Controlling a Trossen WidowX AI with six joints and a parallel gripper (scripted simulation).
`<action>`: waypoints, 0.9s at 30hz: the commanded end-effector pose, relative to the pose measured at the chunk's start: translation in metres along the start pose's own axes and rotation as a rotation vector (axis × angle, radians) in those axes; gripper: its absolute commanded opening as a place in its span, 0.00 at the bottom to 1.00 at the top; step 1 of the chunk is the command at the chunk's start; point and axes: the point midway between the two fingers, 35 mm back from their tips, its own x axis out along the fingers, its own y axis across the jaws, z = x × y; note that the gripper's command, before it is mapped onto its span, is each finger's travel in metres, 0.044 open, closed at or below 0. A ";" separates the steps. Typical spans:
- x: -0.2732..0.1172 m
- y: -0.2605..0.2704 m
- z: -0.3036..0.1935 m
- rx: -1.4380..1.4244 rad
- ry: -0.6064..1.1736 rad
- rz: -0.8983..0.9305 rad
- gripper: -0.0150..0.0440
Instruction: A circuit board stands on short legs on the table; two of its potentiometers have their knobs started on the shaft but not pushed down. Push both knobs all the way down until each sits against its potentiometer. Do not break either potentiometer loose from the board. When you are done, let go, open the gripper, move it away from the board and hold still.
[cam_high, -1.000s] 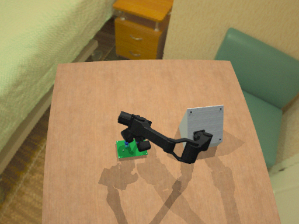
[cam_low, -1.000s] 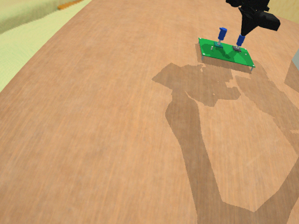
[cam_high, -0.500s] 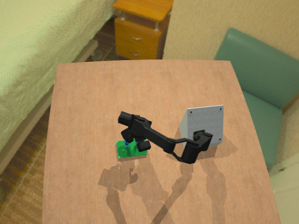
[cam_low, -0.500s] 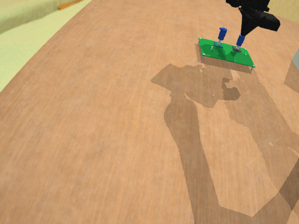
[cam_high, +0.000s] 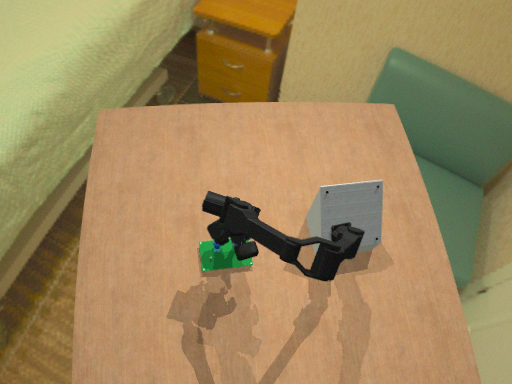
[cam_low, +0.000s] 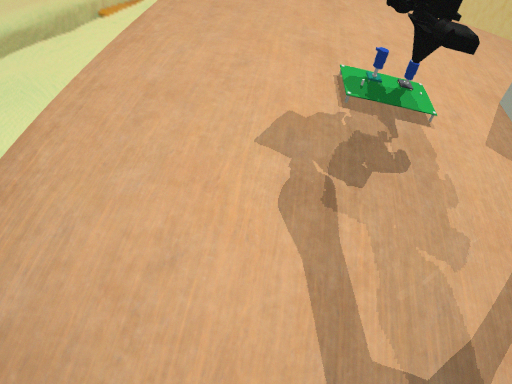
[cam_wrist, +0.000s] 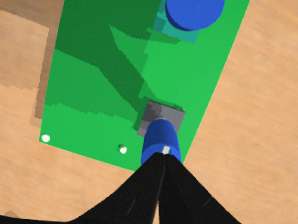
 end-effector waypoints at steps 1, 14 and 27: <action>0.010 0.002 0.002 -0.011 0.008 0.006 0.25; 0.013 0.002 0.002 -0.011 0.008 0.006 0.25; 0.015 0.002 0.002 -0.012 0.008 0.006 0.25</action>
